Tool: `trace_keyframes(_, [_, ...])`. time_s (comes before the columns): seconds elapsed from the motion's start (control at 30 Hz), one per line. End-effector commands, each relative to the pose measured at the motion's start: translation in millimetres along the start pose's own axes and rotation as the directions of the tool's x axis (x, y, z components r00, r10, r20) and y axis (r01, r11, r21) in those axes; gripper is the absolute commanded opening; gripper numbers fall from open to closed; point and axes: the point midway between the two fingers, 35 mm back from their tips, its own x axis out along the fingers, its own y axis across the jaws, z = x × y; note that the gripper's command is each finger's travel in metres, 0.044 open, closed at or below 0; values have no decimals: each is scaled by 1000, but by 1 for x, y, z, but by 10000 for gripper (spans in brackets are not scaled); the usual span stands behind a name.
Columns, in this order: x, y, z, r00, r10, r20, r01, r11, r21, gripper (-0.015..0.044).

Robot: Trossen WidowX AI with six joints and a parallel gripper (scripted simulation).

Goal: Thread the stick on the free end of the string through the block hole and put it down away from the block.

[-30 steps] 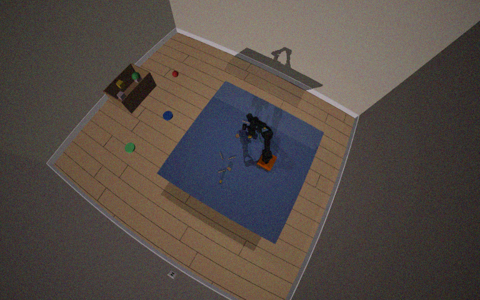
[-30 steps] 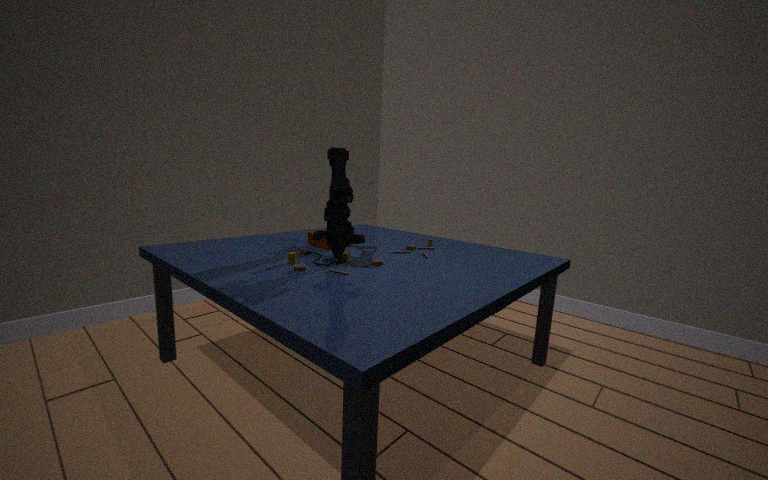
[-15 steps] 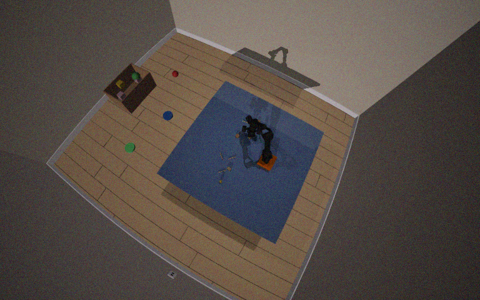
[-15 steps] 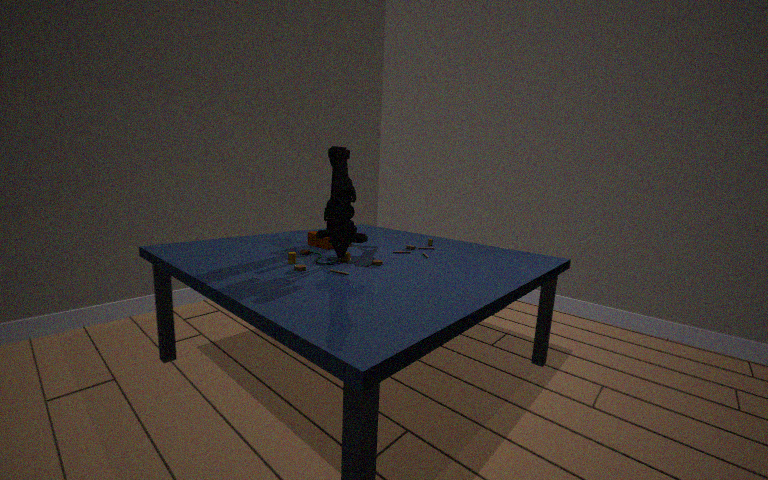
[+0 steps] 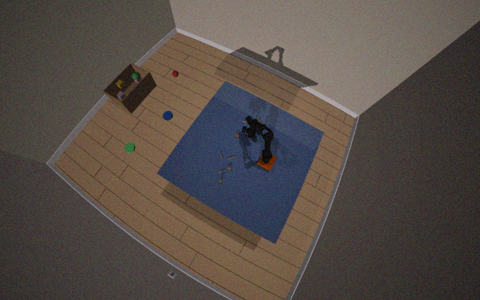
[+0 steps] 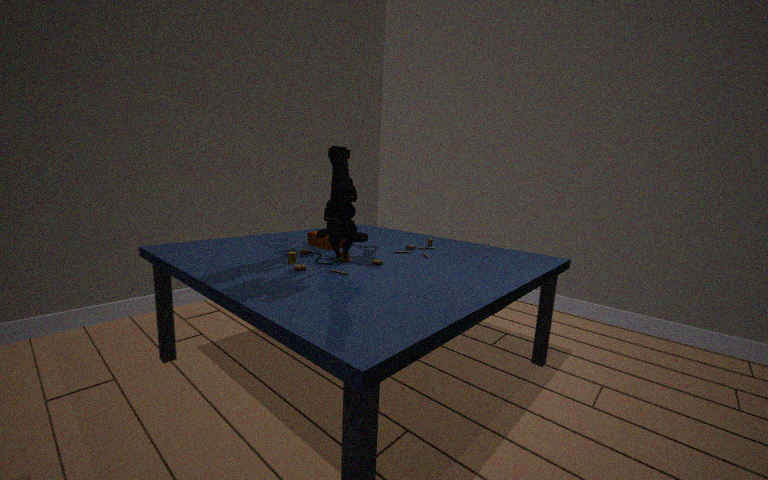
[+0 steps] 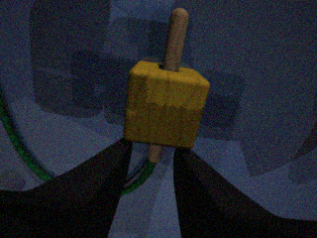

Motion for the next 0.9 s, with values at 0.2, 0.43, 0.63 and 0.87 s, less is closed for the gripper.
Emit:
trace_keyframes(0.2, [-77, -1, -3, 1000, -5, -7, 5, 1000, 0, 125])
trace_keyframes(0.43, [-75, -3, -3, 1000, -16, -22, 19, 990, 143, 125])
trace_keyframes(0.63, [-75, -3, 8, 1000, -14, -13, 19, 754, 656, 125])
trace_keyframes(0.87, [-74, -3, 21, 1000, -12, -3, 5, 186, 982, 125])
